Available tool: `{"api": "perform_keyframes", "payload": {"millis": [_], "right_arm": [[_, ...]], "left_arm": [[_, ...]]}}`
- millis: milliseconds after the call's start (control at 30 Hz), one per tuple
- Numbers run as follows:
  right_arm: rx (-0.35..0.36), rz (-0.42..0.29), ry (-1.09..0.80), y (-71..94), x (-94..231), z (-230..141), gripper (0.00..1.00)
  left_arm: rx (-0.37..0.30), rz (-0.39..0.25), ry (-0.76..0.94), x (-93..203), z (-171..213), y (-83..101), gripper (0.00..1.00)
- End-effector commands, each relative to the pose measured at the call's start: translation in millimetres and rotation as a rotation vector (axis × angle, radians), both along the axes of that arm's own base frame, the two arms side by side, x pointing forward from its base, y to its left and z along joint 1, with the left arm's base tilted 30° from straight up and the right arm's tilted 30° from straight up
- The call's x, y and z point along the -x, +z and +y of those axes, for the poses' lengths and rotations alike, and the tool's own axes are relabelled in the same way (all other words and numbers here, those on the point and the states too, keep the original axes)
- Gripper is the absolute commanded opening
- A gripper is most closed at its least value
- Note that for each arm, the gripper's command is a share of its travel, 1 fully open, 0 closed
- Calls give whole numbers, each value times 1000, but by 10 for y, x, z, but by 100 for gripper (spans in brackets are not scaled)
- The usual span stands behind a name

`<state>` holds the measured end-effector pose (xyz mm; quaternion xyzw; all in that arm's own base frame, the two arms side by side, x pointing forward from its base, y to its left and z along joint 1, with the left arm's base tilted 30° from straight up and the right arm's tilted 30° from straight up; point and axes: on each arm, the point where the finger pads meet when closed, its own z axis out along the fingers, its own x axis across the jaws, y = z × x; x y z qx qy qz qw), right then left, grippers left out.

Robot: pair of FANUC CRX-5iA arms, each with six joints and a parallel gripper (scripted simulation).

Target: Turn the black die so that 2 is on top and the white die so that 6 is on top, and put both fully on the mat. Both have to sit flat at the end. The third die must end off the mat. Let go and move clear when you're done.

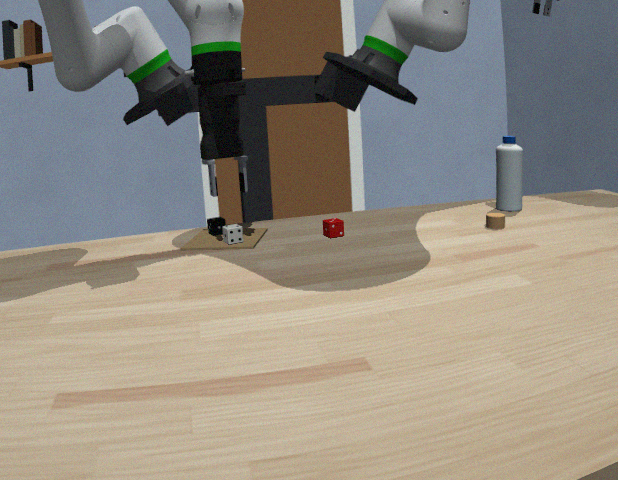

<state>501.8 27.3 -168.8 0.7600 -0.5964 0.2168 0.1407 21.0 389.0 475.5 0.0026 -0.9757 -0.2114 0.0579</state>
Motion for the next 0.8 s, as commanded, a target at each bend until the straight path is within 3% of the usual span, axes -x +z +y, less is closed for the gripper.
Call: {"api": "perform_keyframes", "payload": {"millis": [0, 300, 400, 467, 567, 767], "right_arm": [[-15, -43, -77, 7, -19, 2, 100], [-74, -217, -395, 23, -58, -17, 100], [-75, -217, -396, 23, -58, -17, 100], [-99, -289, -528, 26, -64, -23, 100], [-107, -312, -569, 27, -65, -25, 100], [-147, -428, -783, 28, -61, -30, 100]], "left_arm": [[-2, 0, 0, -1, -1, 9, 100], [-2, 0, 0, -1, -1, 9, 100], [-2, 0, 0, -1, -1, 9, 100], [-2, 0, 0, -1, -1, 9, 100], [-2, 0, 0, -1, -1, 9, 100], [-2, 0, 0, -1, -1, 9, 100]]}}
